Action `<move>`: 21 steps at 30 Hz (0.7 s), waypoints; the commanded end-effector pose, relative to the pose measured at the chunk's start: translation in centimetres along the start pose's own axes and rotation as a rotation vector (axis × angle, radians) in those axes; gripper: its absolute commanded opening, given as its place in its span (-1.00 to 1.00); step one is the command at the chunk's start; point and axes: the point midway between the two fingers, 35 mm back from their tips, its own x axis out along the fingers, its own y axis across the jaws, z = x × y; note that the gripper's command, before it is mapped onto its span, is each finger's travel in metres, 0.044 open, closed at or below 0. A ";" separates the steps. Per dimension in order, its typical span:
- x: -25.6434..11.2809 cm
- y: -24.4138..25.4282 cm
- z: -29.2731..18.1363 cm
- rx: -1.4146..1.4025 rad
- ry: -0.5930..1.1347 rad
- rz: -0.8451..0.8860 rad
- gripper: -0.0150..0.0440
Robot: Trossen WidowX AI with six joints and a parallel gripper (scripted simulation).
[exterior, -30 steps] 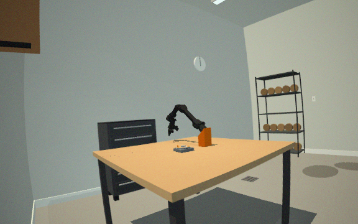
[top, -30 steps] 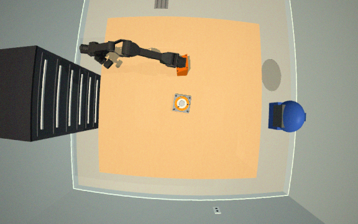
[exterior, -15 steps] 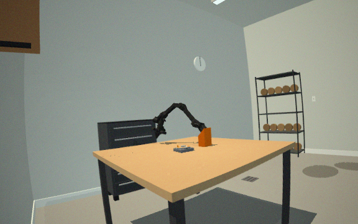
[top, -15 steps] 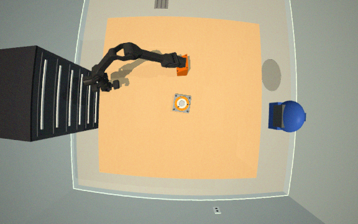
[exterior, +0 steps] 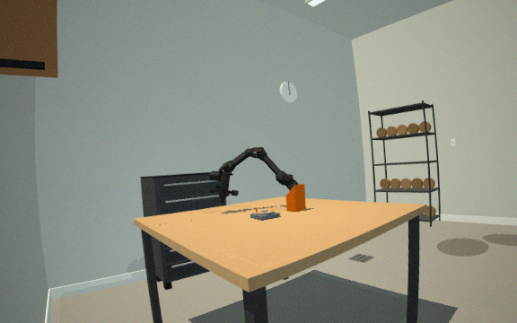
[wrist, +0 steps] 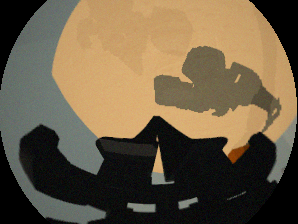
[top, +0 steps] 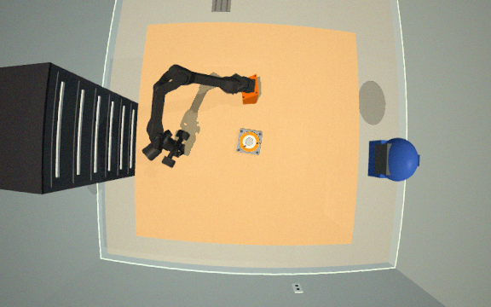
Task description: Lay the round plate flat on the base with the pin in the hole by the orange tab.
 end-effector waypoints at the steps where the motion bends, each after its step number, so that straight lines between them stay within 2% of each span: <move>1: 1.6 -1.4 -6.9 -0.304 0.061 -0.093 -0.49; 4: 2.0 -2.3 -9.7 -0.448 0.081 -0.129 -0.49; 9: 2.2 -6.5 -18.3 -0.974 0.127 -0.235 -0.49; 12: 2.1 -7.8 -20.2 -1.120 0.132 -0.259 -0.49; 17: 0.8 -12.7 -25.5 -1.660 0.117 -0.333 -0.49; 21: 0.3 -14.3 -27.1 -1.863 0.096 -0.358 -0.49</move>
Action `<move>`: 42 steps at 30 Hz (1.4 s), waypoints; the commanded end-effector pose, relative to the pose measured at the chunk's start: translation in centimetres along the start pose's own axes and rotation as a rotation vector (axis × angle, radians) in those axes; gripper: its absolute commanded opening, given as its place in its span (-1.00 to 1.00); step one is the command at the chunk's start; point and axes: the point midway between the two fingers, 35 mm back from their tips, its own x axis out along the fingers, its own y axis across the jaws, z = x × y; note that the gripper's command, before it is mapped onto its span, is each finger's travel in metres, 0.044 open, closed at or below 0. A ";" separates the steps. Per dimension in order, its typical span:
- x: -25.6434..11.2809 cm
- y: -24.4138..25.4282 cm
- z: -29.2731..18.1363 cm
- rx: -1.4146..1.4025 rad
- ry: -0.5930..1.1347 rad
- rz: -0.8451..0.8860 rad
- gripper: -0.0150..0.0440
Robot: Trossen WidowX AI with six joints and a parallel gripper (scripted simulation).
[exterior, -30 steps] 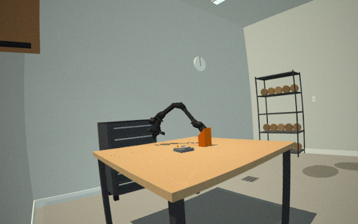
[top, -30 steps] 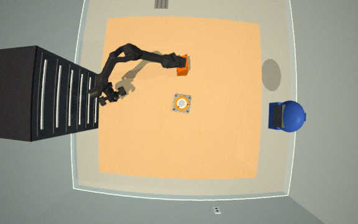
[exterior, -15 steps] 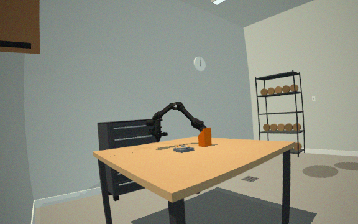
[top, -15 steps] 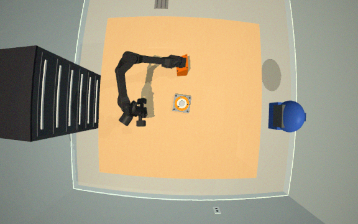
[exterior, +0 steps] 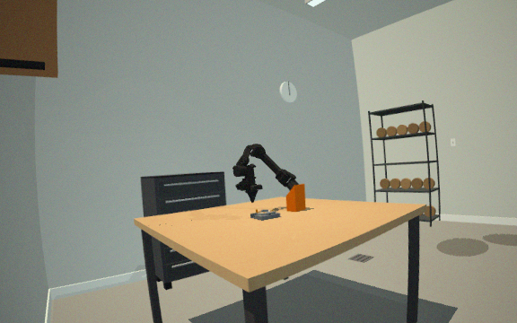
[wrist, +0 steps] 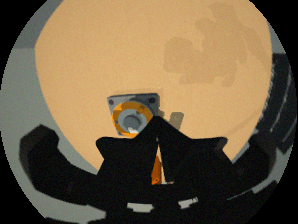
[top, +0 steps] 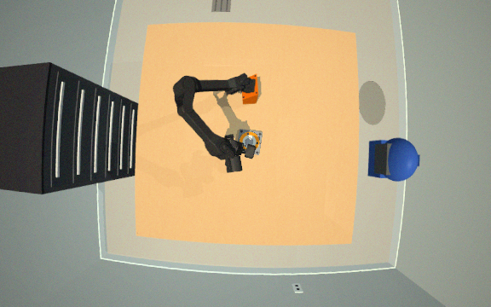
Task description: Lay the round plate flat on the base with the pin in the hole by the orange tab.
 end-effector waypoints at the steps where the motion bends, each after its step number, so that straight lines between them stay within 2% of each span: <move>1: -0.1 1.5 -1.7 -0.208 -0.010 -0.066 -0.49; 9: 0.3 1.6 -1.7 -0.223 -0.011 -0.069 -0.49; 18: 4.6 1.2 -1.7 -0.223 -0.011 -0.072 -0.49; 42: 4.9 2.9 -0.2 -0.222 -0.012 -0.071 -0.49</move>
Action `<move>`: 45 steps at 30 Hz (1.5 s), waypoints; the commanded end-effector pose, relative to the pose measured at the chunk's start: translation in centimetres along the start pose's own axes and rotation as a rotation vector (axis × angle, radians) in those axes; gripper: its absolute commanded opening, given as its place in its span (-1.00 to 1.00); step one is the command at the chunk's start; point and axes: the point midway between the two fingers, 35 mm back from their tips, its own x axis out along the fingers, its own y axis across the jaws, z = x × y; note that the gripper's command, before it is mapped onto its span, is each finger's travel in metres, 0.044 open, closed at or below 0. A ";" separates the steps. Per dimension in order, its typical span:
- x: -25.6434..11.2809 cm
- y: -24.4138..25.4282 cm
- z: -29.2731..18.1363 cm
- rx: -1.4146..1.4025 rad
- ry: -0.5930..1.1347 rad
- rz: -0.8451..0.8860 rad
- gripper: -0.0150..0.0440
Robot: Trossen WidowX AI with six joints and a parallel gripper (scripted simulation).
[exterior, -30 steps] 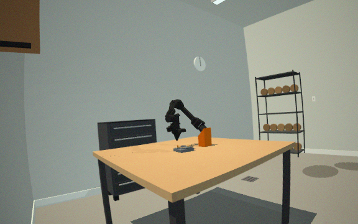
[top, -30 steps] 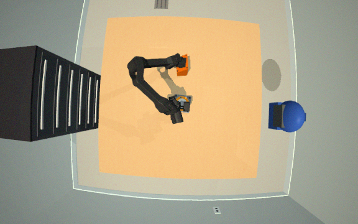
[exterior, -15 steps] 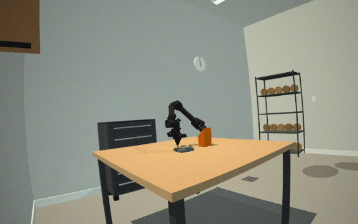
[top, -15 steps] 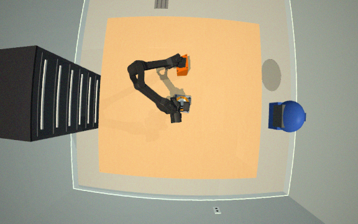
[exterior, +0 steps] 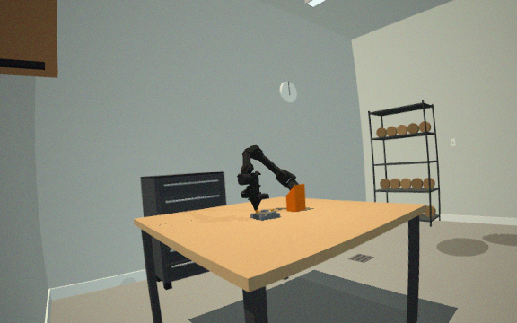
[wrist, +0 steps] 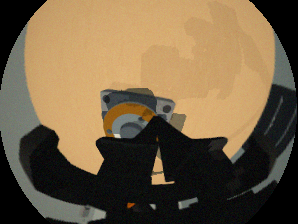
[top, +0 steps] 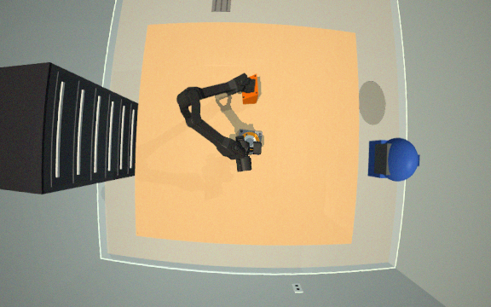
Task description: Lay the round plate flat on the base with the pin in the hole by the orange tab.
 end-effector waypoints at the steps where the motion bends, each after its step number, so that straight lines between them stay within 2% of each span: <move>1: 0.1 0.4 0.6 0.012 -0.005 0.005 -0.49; 45: -0.1 4.2 1.6 0.013 -0.006 0.007 -0.49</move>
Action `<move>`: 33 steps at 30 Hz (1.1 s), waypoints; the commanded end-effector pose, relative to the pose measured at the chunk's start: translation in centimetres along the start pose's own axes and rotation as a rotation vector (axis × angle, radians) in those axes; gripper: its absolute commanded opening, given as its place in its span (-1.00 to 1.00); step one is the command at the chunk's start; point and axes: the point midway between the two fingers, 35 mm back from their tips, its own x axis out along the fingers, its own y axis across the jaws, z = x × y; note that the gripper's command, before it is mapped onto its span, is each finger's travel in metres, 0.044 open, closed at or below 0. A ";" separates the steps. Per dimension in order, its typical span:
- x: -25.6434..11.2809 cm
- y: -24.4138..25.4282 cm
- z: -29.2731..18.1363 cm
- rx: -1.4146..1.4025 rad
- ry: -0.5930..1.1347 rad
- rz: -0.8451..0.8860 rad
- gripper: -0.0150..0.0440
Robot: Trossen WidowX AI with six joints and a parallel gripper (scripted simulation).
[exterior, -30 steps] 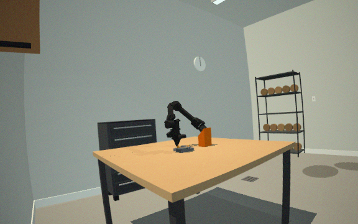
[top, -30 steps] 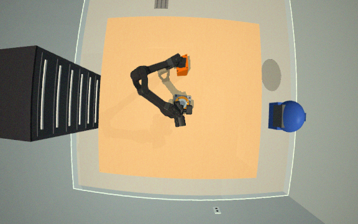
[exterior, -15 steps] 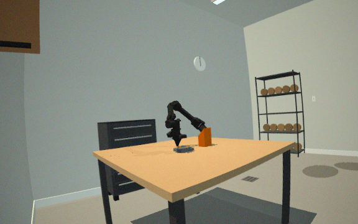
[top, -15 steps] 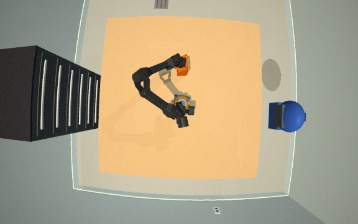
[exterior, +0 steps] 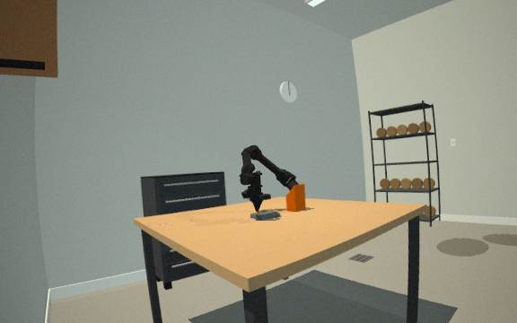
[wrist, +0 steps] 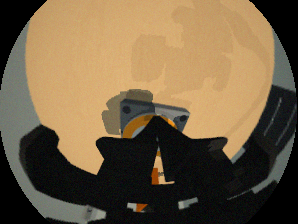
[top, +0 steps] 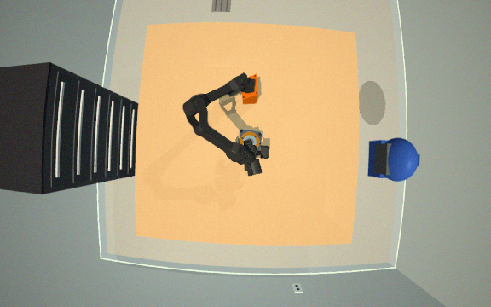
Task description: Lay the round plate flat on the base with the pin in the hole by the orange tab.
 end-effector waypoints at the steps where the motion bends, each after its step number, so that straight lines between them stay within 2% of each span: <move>1: 0.1 0.8 0.0 0.001 0.004 0.013 -0.49; 33: -0.4 4.0 -1.8 0.001 0.004 0.015 -0.49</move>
